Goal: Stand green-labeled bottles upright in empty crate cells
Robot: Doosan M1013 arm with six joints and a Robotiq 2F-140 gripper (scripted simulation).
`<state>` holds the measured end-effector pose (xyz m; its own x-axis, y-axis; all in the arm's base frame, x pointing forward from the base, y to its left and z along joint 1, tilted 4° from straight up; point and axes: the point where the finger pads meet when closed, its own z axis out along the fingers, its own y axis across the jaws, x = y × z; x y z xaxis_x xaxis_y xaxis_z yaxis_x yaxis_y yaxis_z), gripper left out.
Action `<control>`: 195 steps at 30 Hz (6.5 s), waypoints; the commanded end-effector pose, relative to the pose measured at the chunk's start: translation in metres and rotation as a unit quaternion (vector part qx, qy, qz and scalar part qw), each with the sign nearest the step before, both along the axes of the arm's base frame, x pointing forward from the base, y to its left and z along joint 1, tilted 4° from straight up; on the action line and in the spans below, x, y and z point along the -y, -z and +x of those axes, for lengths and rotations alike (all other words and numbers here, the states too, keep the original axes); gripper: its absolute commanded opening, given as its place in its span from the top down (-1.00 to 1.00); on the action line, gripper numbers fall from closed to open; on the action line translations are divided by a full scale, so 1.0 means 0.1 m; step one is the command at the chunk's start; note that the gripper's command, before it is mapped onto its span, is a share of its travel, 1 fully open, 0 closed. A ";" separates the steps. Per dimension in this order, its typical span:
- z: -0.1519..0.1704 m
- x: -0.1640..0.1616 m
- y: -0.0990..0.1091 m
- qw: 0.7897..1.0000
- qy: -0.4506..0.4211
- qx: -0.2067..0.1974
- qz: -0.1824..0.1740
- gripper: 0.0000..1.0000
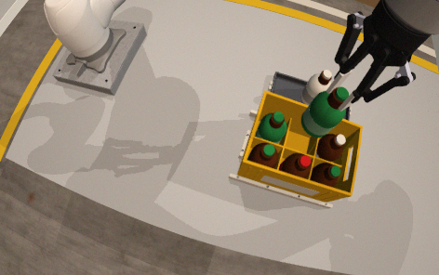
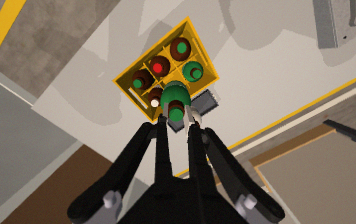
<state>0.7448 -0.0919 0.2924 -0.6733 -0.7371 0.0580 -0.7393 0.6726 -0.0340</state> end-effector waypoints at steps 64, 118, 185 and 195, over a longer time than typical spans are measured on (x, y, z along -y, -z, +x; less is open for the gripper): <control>0.00 0.03 0.31 1.000 -0.002 -0.002 0.002 1.00; 0.00 0.03 0.43 1.000 -0.002 -0.002 0.002 1.00; -0.01 0.06 0.82 1.000 -0.002 -0.002 0.002 1.00; -0.01 0.06 0.83 1.000 -0.002 -0.002 0.002 1.00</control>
<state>0.7437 -0.0964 0.2137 -0.6722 -0.7383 0.0560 -0.7403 0.6715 -0.0325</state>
